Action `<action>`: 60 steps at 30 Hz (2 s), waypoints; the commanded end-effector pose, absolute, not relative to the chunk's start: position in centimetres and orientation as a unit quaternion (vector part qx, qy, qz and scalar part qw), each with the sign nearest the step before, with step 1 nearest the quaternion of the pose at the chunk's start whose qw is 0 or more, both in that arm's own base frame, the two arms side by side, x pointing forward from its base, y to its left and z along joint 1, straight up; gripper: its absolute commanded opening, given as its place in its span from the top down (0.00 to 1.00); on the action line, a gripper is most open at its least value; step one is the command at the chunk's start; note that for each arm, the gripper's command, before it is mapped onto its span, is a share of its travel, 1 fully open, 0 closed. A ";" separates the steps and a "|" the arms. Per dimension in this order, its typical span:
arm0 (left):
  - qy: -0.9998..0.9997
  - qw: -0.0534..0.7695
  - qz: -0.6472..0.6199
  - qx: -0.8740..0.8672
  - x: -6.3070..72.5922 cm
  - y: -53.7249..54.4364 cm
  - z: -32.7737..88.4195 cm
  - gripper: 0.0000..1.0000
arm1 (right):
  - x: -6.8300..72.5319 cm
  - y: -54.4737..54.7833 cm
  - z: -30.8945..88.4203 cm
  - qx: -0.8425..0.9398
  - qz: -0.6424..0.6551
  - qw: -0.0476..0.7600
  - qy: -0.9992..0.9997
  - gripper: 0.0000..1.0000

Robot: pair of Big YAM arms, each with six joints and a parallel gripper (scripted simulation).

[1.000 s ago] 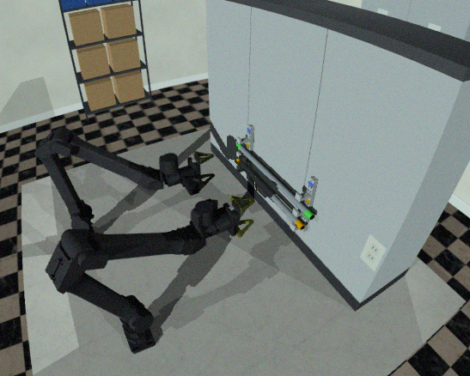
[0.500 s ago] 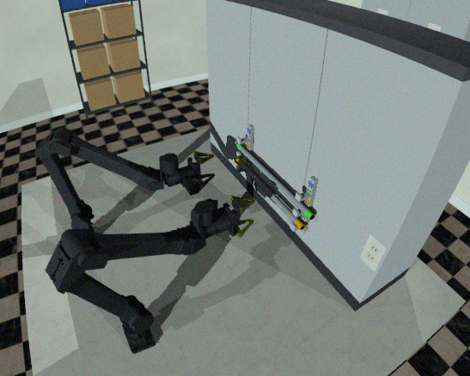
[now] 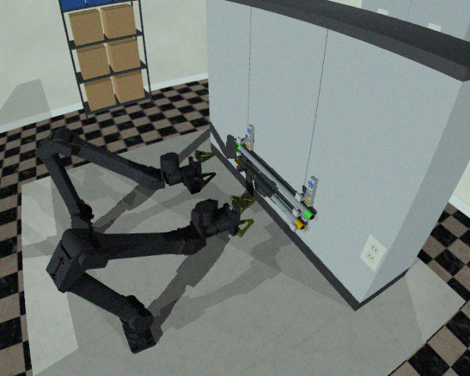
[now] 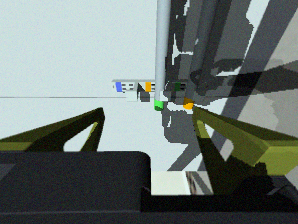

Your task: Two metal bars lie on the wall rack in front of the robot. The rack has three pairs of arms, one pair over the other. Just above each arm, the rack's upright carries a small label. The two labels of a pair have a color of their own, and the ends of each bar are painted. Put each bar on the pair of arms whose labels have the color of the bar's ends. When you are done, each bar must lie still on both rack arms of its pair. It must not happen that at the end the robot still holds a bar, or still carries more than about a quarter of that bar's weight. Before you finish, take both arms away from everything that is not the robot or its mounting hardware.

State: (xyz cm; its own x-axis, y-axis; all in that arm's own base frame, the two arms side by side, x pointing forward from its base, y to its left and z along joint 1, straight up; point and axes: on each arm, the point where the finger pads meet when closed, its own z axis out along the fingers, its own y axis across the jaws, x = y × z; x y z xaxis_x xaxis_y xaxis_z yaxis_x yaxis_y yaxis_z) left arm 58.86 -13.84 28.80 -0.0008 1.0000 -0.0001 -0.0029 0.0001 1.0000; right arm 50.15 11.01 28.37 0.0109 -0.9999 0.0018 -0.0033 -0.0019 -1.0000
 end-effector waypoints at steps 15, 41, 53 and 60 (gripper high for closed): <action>0.486 0.526 0.511 0.476 63.6 -14.8 29.0 0.00 | 54.9 11.9 28.8 -0.482 -0.507 0.526 0.484 0.00; 0.489 0.524 0.513 0.473 69.0 -13.9 24.2 0.00 | 60.2 11.2 24.1 -0.473 -0.513 0.528 0.484 0.00; 0.490 0.523 0.513 0.473 70.1 -13.7 23.2 0.00 | 61.3 11.1 23.1 -0.473 -0.512 0.527 0.485 0.00; 0.491 0.522 0.513 0.474 70.1 -13.6 23.2 0.00 | 61.3 11.0 23.1 -0.474 -0.512 0.527 0.486 0.00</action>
